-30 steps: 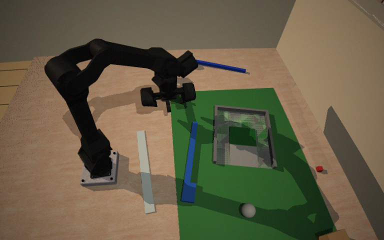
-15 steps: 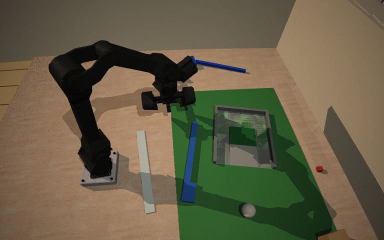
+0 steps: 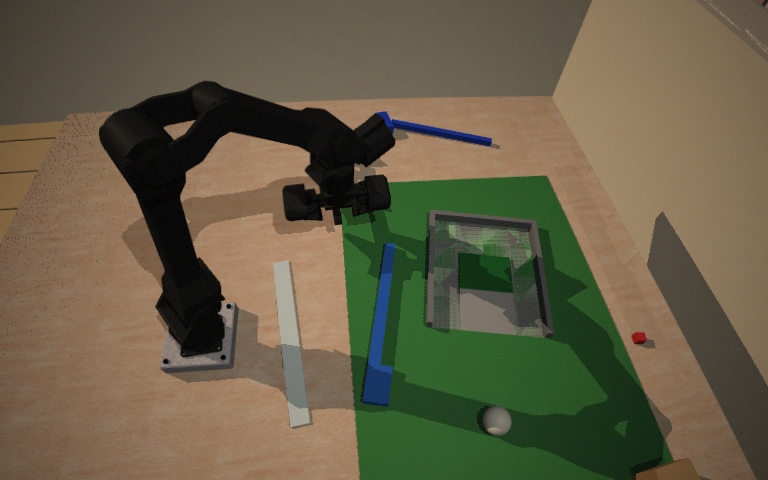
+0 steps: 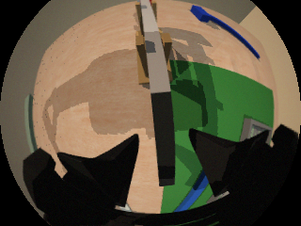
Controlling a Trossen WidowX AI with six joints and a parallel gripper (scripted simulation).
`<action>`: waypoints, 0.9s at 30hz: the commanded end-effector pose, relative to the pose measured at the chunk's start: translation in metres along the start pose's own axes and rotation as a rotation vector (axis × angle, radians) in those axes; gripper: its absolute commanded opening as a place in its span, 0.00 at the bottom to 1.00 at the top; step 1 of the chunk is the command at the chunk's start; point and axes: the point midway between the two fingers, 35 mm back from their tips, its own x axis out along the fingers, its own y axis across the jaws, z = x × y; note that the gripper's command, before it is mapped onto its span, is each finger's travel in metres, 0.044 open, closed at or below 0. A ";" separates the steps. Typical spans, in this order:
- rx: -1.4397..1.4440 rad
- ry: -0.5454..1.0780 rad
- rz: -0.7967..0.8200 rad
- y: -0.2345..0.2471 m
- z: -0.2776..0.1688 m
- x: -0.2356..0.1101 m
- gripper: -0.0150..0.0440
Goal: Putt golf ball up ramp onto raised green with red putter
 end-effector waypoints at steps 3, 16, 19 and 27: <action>0.000 0.000 0.000 0.000 0.000 0.000 0.47; 0.000 0.000 0.000 -0.001 0.002 -0.005 0.25; 0.000 -0.001 0.000 -0.003 0.006 -0.017 0.25; 0.001 -0.001 0.001 -0.004 0.019 -0.060 0.25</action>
